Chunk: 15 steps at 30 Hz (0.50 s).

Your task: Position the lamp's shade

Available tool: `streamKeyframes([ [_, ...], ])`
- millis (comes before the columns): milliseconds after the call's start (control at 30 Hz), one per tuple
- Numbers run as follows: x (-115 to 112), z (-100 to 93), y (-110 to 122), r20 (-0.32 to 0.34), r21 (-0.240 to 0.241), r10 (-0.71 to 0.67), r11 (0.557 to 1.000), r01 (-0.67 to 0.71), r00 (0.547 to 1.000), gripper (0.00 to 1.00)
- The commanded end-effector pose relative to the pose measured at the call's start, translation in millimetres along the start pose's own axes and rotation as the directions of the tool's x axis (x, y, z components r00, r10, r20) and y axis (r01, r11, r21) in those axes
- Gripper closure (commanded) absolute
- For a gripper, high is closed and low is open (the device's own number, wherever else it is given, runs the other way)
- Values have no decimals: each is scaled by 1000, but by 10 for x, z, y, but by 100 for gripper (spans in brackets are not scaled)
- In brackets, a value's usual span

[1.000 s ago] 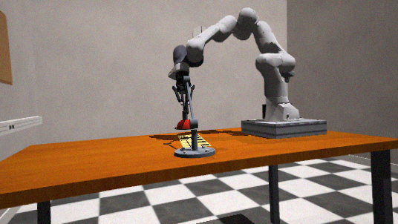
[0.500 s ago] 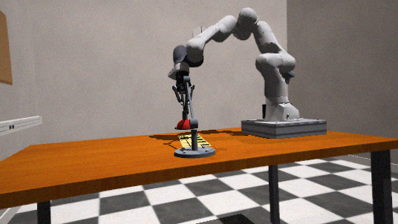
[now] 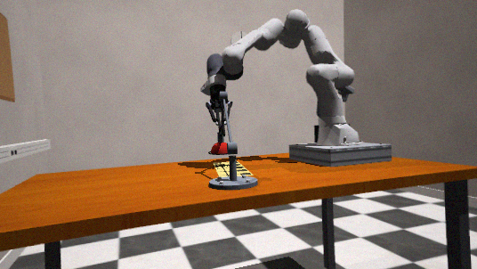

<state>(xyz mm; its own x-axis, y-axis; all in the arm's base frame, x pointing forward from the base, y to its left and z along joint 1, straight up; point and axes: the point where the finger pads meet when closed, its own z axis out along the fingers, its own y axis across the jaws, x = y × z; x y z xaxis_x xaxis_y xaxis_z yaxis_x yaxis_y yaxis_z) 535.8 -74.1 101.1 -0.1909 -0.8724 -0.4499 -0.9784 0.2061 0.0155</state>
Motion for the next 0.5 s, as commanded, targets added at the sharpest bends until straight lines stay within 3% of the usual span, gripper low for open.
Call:
streamKeyframes([
  [0, 110, -67, -54, -8, 16, 5, 1000, -5, 1000, 0],
  [467, 0, -1, -1, 0, 0, 0, 1000, 0, 1000, 0],
])
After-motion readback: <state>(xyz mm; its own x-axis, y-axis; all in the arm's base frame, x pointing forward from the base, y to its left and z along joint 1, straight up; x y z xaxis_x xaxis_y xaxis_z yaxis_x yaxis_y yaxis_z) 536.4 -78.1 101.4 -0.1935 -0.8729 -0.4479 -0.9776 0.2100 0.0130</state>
